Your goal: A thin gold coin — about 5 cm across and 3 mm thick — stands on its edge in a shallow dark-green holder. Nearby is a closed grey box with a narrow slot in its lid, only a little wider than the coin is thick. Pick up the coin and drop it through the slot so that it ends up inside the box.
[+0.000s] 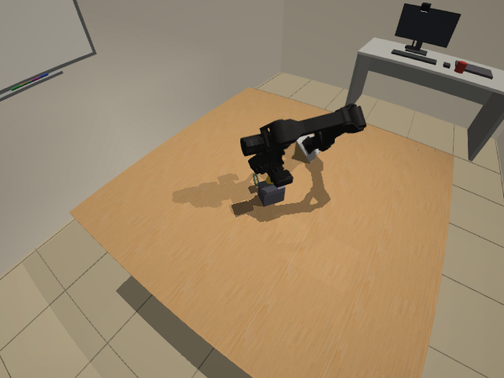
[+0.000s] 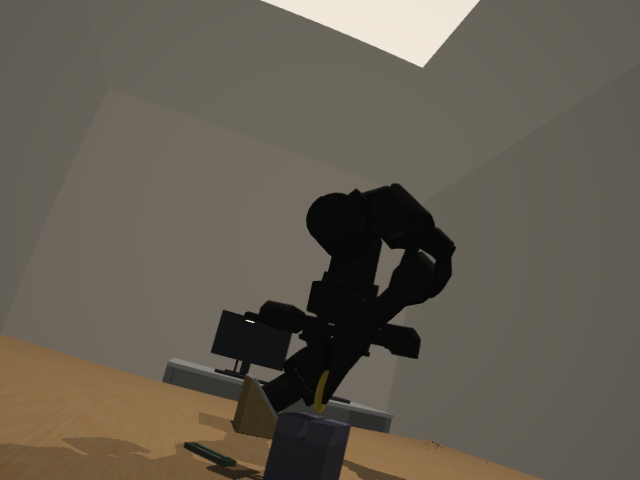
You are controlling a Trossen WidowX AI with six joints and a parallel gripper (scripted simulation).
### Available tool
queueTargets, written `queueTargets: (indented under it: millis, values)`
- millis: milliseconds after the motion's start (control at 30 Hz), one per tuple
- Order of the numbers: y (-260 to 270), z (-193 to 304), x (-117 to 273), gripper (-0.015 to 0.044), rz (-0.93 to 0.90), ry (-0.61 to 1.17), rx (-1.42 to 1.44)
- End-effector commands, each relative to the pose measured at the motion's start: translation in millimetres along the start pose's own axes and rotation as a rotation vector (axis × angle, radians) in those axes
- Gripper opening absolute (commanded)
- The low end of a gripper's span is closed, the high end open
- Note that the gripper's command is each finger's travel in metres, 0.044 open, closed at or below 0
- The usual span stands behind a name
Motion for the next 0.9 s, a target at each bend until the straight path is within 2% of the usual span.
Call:
queueTargets:
  millis: [0,233,433,733,867]
  values:
    - [0.1,0.2,-2.8,0.0000,-0.004,0.001,-0.003]
    - [0.2,0.3,-6.8,0.0000,-0.004,0.001,-0.002]
    - [0.1,0.0,-4.7,0.0157,0.000,0.000,0.000]
    - [0.1,0.0,-4.7,0.0161,0.000,0.000,0.000]
    - [0.1,-0.1,4.2,0.0266,0.000,0.000,0.000]
Point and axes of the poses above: the point midway between the two fingers, 35 mm back from their tips, its own x axis back along the fingers, its own y axis across the jaws, z = x × y, the point moved 7 cm from there along x, back along the fingers, and after that the axes turned 15 degrees about -x, right-handed, at the moved point
